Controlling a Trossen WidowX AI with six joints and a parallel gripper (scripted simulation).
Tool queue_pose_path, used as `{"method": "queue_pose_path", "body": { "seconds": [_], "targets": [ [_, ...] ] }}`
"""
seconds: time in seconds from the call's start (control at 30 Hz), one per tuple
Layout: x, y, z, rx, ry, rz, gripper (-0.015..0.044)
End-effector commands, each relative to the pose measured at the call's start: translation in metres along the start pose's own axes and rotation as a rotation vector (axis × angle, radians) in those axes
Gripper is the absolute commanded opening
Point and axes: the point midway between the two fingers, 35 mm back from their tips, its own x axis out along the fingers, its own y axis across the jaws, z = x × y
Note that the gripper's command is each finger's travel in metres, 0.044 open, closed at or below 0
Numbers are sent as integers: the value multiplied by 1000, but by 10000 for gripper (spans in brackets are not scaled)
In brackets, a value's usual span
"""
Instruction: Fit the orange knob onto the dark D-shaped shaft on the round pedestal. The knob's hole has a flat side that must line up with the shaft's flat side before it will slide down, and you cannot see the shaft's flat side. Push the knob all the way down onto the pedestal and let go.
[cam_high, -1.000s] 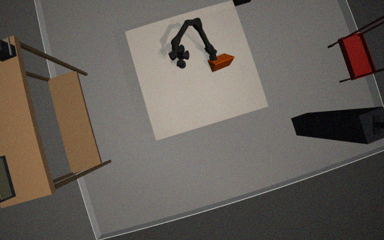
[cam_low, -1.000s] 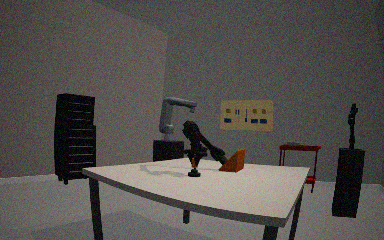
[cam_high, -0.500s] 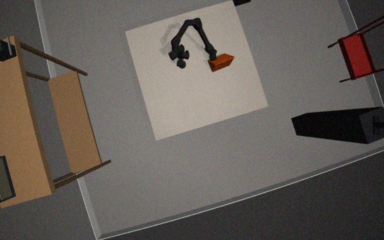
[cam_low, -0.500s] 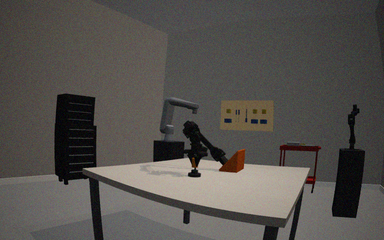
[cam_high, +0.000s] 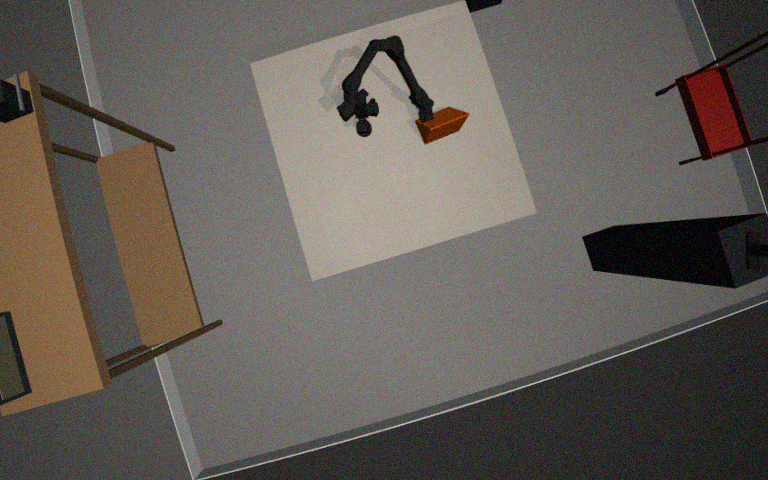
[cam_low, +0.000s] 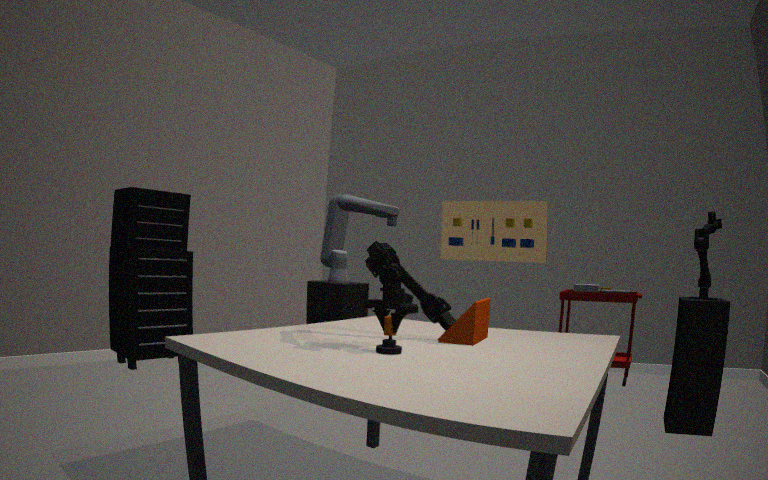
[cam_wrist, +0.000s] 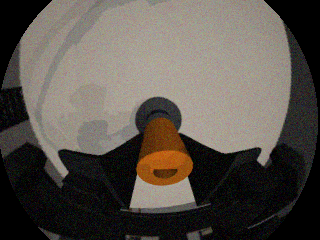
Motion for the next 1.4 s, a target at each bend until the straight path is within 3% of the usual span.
{"method": "queue_pose_path", "body": {
  "seconds": [0.0, 0.57, 0.8, 1.37],
  "targets": [
    [1, 1, -1, -8, 4, 1, 0],
    [-4, 1, -1, -17, 3, 1, 0],
    [-2, 0, -1, -218, 3, 1, 0],
    [1, 1, -1, -218, 3, 1, 0]
  ]
}}
